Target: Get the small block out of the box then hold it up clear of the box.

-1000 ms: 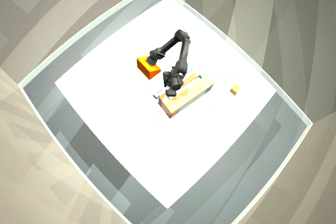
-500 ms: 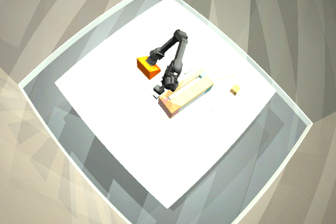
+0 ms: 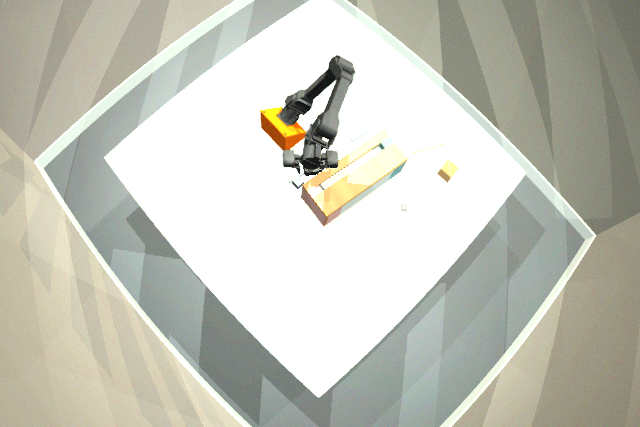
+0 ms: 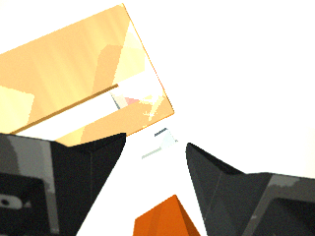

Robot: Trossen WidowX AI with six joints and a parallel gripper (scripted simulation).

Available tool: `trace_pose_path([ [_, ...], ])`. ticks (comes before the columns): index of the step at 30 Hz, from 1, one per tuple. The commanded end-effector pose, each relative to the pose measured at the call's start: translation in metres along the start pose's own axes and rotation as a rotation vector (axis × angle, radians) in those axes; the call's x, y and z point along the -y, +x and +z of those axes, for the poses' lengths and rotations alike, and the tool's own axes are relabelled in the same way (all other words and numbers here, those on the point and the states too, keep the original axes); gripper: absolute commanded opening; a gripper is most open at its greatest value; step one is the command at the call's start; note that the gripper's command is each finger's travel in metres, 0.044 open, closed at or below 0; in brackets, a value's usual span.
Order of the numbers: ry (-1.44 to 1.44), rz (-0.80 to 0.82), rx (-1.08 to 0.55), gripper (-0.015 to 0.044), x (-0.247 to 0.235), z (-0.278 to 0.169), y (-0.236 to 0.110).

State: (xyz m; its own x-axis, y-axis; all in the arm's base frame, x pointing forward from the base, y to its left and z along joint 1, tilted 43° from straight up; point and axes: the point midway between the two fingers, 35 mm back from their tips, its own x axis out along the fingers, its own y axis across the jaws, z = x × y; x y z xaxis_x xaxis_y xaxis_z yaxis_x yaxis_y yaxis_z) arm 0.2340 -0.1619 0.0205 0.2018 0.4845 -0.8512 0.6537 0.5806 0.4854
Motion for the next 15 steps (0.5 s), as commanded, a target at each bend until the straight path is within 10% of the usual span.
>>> trace_pose_path([
  [1, 0.951, 0.125, -0.038, 0.0285, 0.015, -0.0061, 0.0021],
  [15, 1.702, 0.194, -0.129, 0.0285, 0.0233, -0.008, -0.0007],
])
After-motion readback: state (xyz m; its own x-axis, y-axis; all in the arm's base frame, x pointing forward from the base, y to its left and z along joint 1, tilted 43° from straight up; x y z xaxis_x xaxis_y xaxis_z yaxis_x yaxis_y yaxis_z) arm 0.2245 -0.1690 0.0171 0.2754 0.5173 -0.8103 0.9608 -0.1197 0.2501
